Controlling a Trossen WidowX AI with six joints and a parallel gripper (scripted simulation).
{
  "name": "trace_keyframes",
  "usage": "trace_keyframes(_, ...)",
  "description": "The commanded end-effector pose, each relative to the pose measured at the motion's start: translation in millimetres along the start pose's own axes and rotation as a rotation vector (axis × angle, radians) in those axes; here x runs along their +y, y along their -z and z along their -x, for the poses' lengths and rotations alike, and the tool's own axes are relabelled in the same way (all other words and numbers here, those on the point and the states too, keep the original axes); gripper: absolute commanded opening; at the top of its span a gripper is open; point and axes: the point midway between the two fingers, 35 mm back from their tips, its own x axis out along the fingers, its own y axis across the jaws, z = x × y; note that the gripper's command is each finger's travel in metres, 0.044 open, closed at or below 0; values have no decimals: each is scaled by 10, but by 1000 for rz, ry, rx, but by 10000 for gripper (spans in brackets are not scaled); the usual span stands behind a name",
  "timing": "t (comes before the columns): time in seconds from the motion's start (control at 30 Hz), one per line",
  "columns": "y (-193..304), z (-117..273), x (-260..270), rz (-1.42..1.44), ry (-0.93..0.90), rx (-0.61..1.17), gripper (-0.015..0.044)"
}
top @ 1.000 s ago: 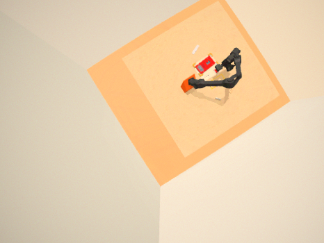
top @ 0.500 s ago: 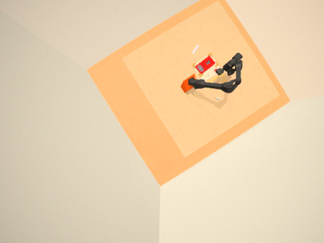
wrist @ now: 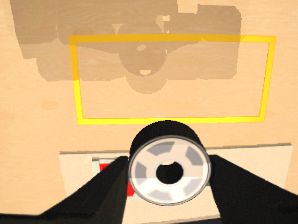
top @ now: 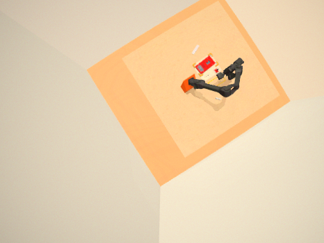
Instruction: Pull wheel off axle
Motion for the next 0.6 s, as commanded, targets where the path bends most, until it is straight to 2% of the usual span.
trace_keyframes(0.0,-97,9,-69,6,0,-5,0)
trace_keyframes(0.27,-216,11,-159,5,-1,-7,0)
trace_keyframes(0.57,-218,-172,-158,5,-1,-7,0)
